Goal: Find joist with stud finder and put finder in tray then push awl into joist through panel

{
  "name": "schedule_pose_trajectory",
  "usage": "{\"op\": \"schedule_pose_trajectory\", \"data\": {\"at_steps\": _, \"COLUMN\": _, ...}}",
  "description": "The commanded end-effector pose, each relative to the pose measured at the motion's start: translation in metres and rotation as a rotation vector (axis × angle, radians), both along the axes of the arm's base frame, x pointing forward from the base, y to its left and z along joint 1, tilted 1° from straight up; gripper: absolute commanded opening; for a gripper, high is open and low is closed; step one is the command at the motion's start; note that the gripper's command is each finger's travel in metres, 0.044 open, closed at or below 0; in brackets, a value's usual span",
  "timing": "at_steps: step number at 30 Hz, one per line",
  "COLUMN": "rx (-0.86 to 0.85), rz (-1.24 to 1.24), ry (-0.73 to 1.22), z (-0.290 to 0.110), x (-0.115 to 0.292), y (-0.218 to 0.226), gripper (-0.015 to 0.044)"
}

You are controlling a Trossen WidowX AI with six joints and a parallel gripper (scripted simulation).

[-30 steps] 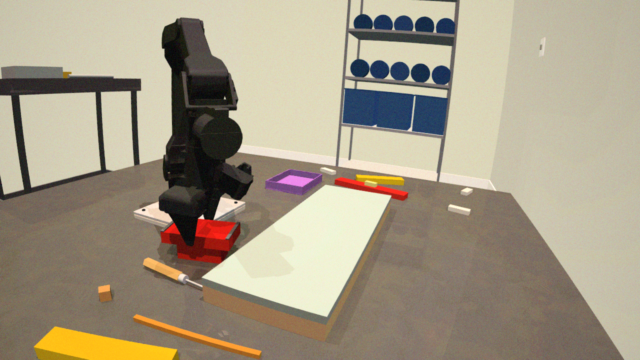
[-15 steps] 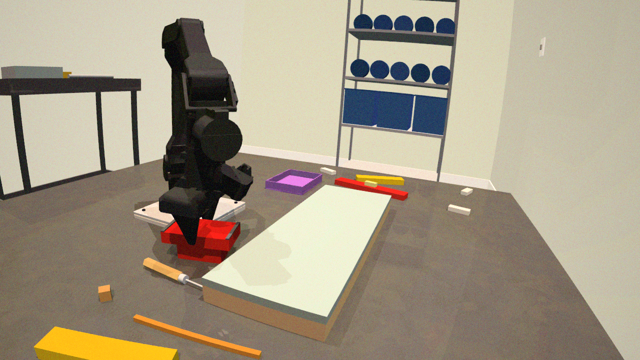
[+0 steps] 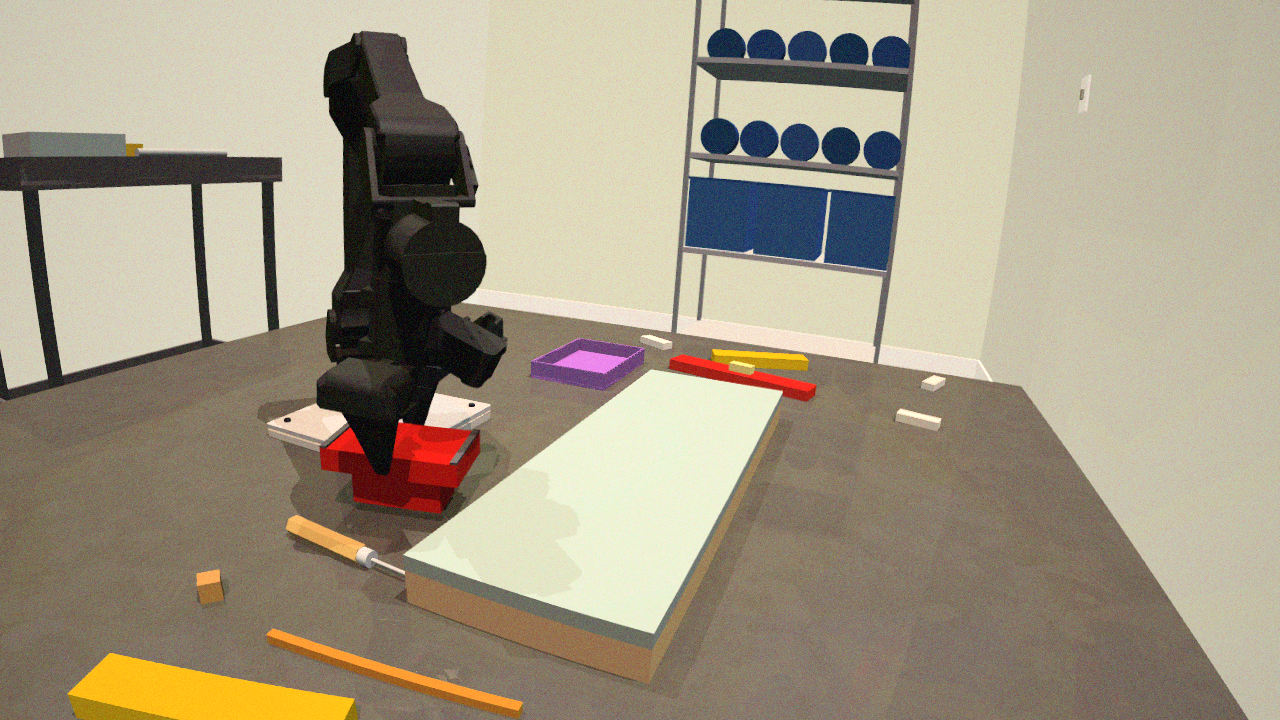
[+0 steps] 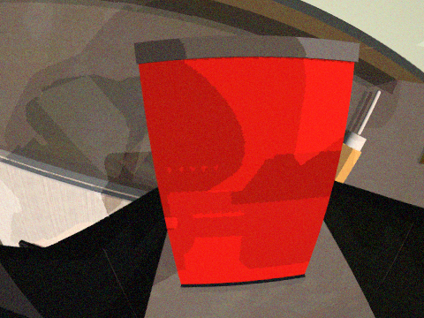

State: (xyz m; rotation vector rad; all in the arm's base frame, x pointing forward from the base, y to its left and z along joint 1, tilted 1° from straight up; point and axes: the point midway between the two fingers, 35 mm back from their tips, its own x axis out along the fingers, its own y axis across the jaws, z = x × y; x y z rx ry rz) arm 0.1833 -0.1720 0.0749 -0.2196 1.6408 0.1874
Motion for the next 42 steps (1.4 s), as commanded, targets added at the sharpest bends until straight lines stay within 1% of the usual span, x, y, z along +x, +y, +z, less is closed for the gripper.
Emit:
{"op": "schedule_pose_trajectory", "data": {"at_steps": 1, "rx": -0.005, "rz": 0.004, "ry": -0.013, "z": 0.010, "x": 0.001, "y": 0.000, "gripper": 0.0000}}
{"op": "schedule_pose_trajectory", "data": {"at_steps": 11, "rx": -0.005, "rz": 0.004, "ry": -0.013, "z": 0.019, "x": 0.002, "y": -0.002, "gripper": 0.0000}}
{"op": "schedule_pose_trajectory", "data": {"at_steps": 21, "rx": -0.008, "rz": 0.004, "ry": -0.014, "z": 0.020, "x": 0.011, "y": -0.038, "gripper": 0.0000}}
{"op": "schedule_pose_trajectory", "data": {"at_steps": 42, "rx": -0.098, "rz": 0.007, "ry": -0.031, "z": 0.020, "x": 0.010, "y": -0.035, "gripper": 0.0000}}
